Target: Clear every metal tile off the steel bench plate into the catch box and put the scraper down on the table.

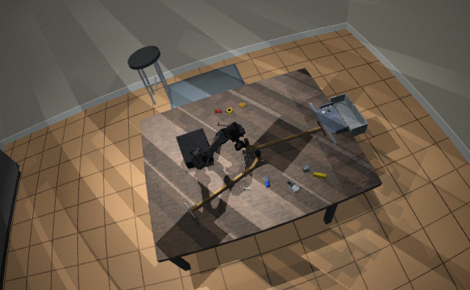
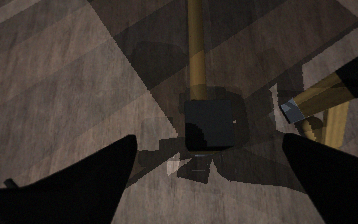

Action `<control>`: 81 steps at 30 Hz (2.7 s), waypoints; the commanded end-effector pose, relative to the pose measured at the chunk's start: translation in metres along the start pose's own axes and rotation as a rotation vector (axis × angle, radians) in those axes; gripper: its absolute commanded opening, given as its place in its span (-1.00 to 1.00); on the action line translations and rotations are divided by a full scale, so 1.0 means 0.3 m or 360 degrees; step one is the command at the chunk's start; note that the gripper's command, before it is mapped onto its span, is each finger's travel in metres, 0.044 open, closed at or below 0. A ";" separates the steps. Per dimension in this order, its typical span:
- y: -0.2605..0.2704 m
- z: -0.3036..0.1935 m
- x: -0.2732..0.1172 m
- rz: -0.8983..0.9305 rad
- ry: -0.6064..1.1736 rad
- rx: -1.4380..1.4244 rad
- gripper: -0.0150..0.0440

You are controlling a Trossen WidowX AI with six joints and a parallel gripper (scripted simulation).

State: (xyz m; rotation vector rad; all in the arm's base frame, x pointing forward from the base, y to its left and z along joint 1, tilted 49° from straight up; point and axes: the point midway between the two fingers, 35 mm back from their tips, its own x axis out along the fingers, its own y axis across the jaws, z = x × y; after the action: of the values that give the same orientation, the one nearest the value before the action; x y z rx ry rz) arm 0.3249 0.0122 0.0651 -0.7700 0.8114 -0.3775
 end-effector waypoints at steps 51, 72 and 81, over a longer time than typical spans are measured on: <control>-0.012 -0.008 0.166 -0.0016 -0.0008 -0.0005 -0.25; 0.044 -0.007 0.159 -0.0015 -0.0004 -0.0020 -0.49; 0.083 -0.010 0.156 -0.0010 -0.0002 -0.0024 -0.49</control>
State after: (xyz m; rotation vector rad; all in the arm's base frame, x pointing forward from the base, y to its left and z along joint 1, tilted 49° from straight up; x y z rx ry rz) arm 0.3531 -0.0048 0.0268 -0.7818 0.8101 -0.3855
